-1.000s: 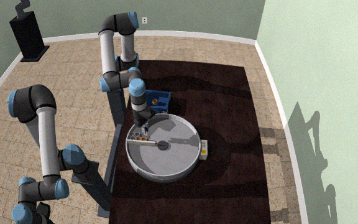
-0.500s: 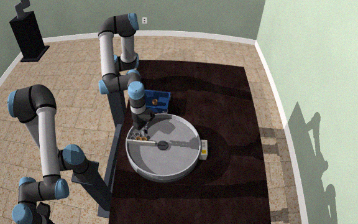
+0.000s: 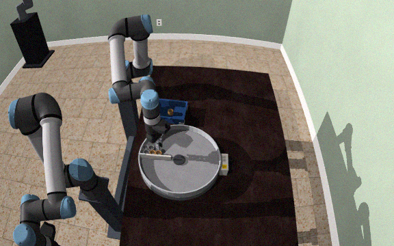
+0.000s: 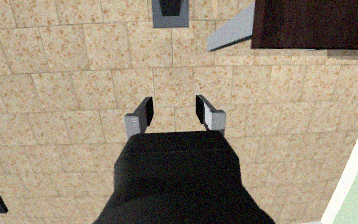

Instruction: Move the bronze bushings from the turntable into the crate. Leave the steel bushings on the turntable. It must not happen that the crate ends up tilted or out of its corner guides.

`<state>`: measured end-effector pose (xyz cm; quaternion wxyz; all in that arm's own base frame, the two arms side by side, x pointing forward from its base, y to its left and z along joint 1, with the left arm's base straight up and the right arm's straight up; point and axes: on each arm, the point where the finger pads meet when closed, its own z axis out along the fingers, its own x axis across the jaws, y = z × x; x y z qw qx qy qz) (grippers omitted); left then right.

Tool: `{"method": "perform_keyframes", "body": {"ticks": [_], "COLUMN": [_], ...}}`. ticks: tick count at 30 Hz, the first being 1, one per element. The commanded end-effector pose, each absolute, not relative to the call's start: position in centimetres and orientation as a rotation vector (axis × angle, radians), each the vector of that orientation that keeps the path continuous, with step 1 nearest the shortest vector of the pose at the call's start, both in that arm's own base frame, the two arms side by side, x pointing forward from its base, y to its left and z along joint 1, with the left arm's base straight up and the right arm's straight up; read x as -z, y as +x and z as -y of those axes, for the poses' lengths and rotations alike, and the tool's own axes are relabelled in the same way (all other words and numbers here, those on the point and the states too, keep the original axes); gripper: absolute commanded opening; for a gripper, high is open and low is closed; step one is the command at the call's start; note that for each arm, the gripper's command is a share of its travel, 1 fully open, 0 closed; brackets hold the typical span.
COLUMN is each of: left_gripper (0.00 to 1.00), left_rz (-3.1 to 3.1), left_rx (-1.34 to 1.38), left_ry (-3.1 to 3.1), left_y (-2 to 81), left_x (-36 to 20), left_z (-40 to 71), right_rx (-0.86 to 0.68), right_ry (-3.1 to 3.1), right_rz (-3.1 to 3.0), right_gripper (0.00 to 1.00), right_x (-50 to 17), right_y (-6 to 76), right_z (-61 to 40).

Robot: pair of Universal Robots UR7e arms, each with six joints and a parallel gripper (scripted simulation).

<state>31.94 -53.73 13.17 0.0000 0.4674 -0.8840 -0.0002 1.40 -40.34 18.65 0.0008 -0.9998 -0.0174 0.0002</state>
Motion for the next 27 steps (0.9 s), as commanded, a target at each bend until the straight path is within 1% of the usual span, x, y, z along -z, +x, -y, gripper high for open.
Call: {"method": "perform_keyframes", "body": {"ticks": [1, 23, 27], "left_gripper": [0.39, 0.39, 0.39], "left_rz": [2.777, 2.777, 2.777], "left_rx": [-0.003, -0.003, -0.003], "left_ry": [1.468, 1.468, 1.468], "left_y": [32.0, 32.0, 32.0], "left_x": [-13.3, -13.2, -11.9], "left_z": [53.8, 53.8, 53.8], "right_rx": [0.0, 0.0, 0.0], "right_ry": [-3.141, -3.141, -3.141], "right_rz": [0.055, 0.055, 0.055], "right_gripper": [1.0, 1.0, 1.0], "right_x": [-18.7, -18.7, -18.7], "right_y": [1.4, 1.4, 1.4], "right_z": [40.4, 40.4, 40.4]}}
